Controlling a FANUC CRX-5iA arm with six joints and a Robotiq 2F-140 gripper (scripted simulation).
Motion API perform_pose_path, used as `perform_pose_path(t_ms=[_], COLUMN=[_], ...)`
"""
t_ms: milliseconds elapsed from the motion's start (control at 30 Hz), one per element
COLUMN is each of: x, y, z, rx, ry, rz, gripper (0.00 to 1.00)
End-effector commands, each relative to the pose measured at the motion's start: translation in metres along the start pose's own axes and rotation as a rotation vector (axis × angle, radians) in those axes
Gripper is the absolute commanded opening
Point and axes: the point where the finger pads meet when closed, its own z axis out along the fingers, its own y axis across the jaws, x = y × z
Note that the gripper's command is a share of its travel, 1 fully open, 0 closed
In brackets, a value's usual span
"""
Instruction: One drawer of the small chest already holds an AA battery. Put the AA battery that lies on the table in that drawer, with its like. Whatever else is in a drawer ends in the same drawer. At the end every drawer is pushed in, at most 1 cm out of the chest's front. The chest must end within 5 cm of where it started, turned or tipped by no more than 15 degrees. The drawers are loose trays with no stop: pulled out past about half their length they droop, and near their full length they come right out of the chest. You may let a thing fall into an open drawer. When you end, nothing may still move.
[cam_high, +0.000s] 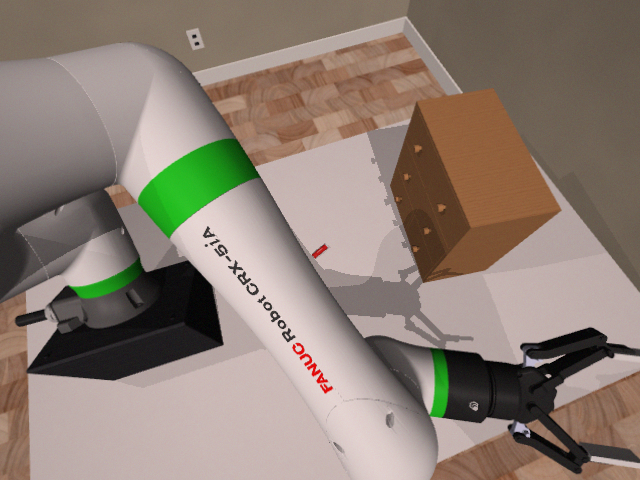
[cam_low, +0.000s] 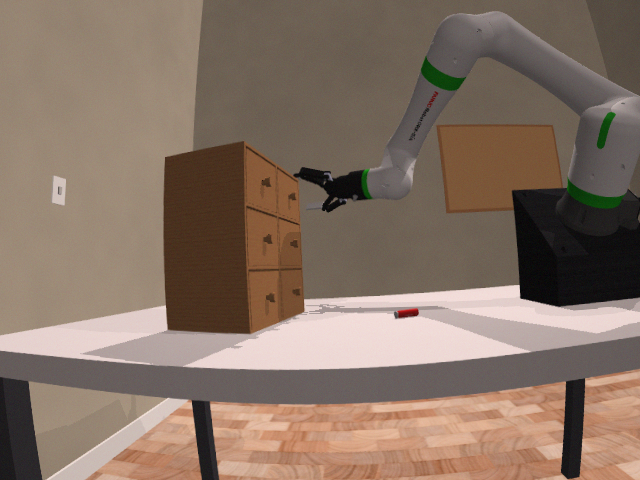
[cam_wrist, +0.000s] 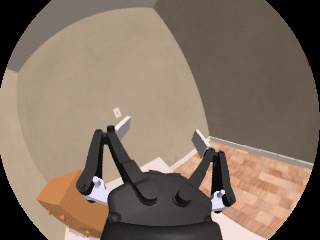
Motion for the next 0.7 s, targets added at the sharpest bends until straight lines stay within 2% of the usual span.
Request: perform_pose_path(t_ms=[0, 667], x=[0.0004, -0.0004], y=[-0.0001, -0.0024], z=[0.0001, -0.0033], rx=[0.0, 0.011], ry=[0.0, -0.012], rz=[0.0, -0.016], gripper=[1.0, 1.0])
